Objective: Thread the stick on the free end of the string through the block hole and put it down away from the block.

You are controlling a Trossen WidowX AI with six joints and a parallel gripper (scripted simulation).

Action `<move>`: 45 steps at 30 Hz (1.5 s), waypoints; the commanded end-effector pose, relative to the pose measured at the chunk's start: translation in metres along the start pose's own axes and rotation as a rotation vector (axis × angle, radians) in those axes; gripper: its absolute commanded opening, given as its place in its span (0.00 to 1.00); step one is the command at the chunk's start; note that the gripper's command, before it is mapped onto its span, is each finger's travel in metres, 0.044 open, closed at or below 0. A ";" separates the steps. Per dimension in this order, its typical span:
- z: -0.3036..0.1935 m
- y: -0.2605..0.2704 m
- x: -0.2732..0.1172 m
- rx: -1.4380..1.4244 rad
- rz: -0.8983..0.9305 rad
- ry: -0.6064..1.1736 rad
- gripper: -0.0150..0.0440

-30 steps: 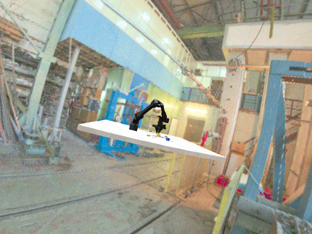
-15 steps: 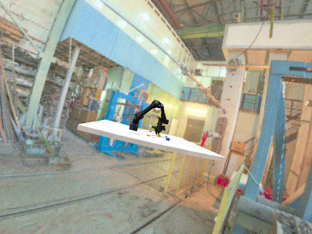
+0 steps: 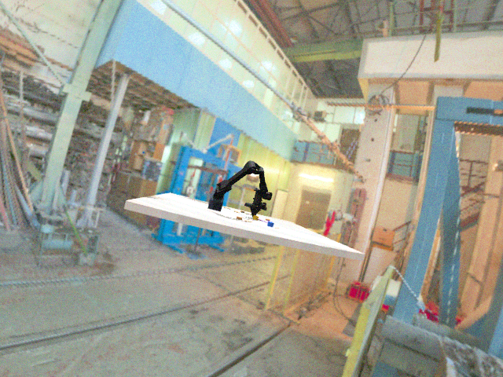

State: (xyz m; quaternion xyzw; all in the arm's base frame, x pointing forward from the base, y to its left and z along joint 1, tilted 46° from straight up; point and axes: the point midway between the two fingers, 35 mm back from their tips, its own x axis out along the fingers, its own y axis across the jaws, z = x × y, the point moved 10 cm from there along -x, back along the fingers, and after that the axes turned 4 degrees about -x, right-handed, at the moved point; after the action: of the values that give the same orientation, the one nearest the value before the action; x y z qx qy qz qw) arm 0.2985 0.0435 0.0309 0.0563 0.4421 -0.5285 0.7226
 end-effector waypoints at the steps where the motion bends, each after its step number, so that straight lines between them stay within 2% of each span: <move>1: -0.007 0.001 0.002 0.019 -0.005 -0.050 0.25; 45: -0.047 0.003 0.003 0.033 0.012 -0.056 0.25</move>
State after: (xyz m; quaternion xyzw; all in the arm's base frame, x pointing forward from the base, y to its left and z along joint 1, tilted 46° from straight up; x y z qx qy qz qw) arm 0.2758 0.0665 0.0023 0.0531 0.4116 -0.5320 0.7380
